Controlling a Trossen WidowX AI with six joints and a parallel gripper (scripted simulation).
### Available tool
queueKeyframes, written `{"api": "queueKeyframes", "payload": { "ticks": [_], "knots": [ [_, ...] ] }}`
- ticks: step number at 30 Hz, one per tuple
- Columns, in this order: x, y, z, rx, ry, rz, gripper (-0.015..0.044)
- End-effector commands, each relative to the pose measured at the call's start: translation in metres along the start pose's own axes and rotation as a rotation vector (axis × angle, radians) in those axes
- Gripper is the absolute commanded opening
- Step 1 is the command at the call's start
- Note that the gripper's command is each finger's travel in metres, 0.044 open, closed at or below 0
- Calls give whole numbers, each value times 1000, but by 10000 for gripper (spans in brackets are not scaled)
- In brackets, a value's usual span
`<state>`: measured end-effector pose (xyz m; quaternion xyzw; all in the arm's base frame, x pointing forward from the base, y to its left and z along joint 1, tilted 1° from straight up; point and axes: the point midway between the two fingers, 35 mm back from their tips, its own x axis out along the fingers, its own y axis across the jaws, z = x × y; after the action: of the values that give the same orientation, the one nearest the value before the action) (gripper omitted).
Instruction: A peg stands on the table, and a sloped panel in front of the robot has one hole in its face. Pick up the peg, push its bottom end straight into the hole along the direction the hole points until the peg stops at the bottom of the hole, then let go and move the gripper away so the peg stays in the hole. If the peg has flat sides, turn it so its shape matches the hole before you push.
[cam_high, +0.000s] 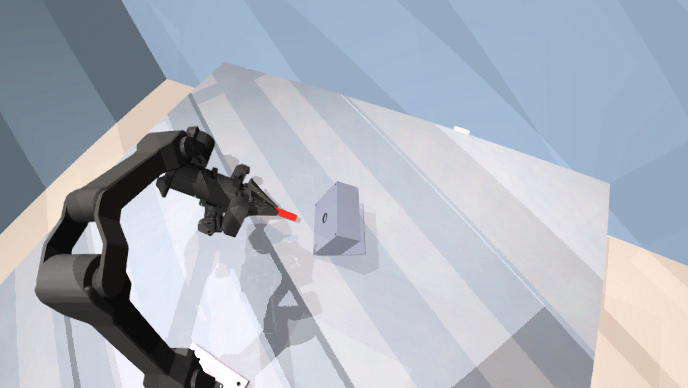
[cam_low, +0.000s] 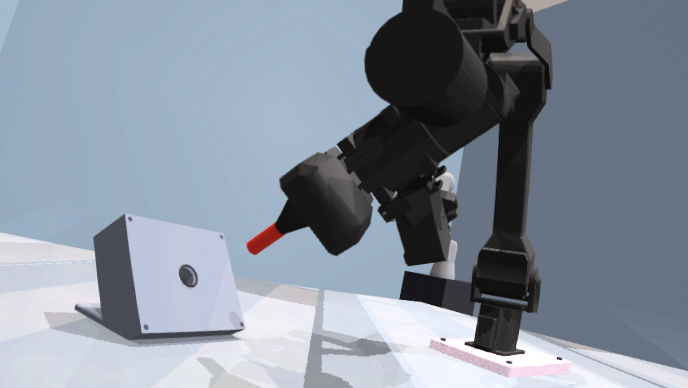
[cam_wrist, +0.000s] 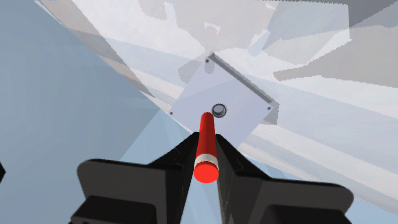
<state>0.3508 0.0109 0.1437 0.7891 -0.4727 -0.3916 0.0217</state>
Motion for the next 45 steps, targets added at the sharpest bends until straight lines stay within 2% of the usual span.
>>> {"api": "queueKeyframes", "payload": {
  "ticks": [1, 45],
  "knots": [
    [-4, -4, 1, 5, 26, -2, 0],
    [35, -17, -4, 17, 108, -20, 0]
  ]
}}
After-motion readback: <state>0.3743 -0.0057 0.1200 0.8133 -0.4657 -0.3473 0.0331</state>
